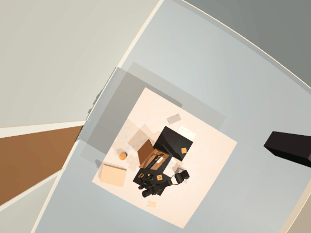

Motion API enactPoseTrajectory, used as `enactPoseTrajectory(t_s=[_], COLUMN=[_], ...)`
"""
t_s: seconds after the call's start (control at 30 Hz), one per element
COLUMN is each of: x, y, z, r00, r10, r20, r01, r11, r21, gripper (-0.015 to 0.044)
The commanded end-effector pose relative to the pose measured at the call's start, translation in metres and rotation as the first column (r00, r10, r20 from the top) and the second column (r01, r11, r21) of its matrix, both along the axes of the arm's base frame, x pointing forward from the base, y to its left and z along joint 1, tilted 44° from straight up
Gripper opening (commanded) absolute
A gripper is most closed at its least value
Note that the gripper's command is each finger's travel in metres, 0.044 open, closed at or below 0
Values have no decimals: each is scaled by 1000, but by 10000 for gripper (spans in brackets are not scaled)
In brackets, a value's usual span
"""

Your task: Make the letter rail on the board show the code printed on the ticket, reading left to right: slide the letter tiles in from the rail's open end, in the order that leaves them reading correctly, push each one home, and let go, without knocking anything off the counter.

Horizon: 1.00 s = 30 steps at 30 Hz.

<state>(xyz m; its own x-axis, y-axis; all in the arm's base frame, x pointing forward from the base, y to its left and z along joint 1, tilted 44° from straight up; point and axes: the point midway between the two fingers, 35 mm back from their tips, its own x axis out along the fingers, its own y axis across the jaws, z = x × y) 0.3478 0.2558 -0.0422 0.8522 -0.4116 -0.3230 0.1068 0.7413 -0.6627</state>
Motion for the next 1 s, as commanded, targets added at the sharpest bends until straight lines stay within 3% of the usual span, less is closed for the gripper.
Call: enactPoseTrajectory(t_s=[0.0,0.97], x=[0,-1], y=[0,-10], z=[5,15], r00=[1000,1000], r10=[3,3], r20=[1,0], r01=[-3,-3], r11=[1000,1000], r21=[8,7], gripper=[0,0])
